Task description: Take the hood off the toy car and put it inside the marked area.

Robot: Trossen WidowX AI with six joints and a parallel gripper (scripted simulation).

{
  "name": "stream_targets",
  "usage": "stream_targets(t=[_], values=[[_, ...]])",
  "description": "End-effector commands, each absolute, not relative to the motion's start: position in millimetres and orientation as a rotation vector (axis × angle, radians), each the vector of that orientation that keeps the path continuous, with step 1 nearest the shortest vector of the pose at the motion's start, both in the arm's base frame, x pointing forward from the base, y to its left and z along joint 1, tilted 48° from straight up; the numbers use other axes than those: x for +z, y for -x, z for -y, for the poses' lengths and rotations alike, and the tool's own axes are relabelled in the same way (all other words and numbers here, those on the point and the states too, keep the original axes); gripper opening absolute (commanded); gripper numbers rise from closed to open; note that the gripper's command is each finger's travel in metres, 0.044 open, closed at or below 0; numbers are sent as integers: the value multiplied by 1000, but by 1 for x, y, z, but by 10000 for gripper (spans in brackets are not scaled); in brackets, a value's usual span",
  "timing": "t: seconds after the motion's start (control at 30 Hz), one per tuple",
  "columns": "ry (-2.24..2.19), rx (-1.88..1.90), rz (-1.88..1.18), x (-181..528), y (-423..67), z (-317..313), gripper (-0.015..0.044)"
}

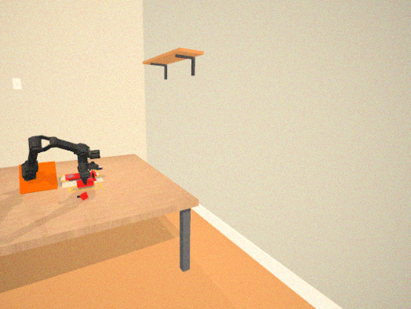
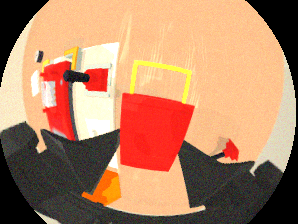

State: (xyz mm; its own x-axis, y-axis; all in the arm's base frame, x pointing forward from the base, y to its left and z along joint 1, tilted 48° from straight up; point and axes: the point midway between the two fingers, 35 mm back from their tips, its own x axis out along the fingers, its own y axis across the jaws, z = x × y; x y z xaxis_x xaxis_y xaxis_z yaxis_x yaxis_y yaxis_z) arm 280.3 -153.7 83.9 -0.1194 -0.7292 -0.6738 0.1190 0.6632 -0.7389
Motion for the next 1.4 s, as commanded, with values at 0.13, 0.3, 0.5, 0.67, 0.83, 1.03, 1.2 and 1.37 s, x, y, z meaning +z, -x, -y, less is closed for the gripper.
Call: stream_targets(t=[0.13, 0.3, 0.5, 0.67, 0.83, 1.03, 1.2, 1.37], values=[[533, -785, -1529, 82, -280, 157, 0], [533, -785, -1529, 80, -280, 159, 0], [533, -785, -1529, 78, -279, 161, 0], [533, -785, -1529, 77, -279, 163, 0], [533, -785, -1529, 75, -279, 165, 0], [533, -785, -1529, 73, -278, 167, 0], [534, -785, -1529, 72, -278, 169, 0], [526, -783, -1527, 73, -278, 167, 131]])
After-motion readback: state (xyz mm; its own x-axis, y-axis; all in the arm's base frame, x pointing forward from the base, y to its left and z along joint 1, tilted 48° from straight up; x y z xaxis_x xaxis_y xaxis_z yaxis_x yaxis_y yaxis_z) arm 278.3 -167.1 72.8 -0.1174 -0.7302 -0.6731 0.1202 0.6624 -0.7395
